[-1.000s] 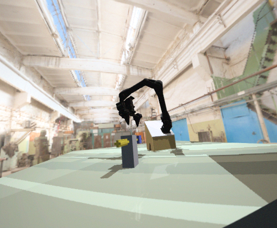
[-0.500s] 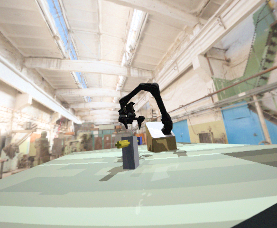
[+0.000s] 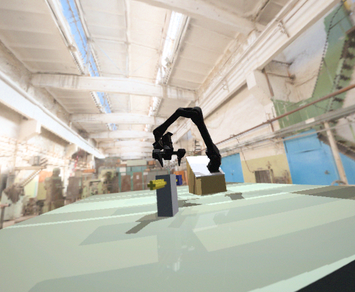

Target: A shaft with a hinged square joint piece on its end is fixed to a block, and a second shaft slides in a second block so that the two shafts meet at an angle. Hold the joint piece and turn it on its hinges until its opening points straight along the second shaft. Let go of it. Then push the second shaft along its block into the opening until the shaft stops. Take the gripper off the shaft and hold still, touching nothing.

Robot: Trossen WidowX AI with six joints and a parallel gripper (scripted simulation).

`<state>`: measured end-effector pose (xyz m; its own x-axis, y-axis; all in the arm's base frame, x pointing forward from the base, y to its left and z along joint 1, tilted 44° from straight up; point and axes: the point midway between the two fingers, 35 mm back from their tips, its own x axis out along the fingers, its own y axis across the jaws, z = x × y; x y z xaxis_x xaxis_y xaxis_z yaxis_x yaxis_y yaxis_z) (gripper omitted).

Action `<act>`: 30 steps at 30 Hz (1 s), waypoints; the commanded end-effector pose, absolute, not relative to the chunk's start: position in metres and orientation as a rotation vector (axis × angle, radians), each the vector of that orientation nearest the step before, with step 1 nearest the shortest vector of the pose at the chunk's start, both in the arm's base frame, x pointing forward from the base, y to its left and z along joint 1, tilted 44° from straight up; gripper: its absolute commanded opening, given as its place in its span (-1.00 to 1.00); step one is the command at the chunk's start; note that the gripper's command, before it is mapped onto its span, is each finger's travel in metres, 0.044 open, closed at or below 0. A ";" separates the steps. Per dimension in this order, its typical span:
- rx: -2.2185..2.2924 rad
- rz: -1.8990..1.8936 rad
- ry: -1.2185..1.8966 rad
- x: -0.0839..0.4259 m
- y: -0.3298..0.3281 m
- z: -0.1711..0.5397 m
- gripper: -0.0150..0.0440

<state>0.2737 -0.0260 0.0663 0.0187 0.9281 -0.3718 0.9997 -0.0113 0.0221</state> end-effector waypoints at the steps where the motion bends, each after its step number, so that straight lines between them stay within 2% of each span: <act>1: 1.971 -0.308 1.963 0.275 -0.033 0.060 1.00; 30: 1.122 0.319 1.638 0.280 -0.132 -0.033 1.00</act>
<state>0.2811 -0.1183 -0.0219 0.0178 0.8131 -0.5819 0.5912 0.4608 0.6620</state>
